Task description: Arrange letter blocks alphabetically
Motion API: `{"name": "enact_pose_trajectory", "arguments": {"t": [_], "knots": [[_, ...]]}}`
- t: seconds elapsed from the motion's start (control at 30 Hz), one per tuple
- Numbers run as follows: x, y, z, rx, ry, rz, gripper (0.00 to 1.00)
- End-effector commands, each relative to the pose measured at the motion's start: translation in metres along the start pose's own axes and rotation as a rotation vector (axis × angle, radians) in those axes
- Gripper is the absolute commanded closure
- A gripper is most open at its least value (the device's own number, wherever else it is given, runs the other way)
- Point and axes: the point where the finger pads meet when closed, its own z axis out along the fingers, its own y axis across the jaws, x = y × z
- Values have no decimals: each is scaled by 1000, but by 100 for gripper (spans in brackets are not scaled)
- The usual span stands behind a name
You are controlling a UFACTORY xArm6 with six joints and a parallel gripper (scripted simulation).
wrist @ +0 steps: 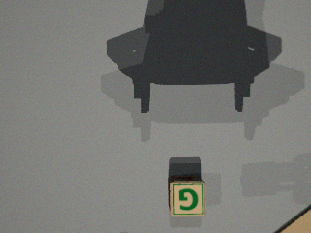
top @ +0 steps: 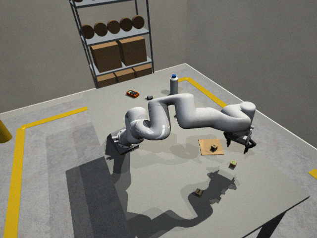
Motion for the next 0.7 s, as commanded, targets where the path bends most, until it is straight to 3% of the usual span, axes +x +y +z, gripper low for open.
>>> {"name": "enact_pose_trajectory", "arguments": {"t": [0.0,0.2,0.67], "knots": [[0,-1,-1,2,-2,0,0],[-1,-1,0,2,-2,-36,0],[-1,-2,12,3,-1,-462,0]]}}
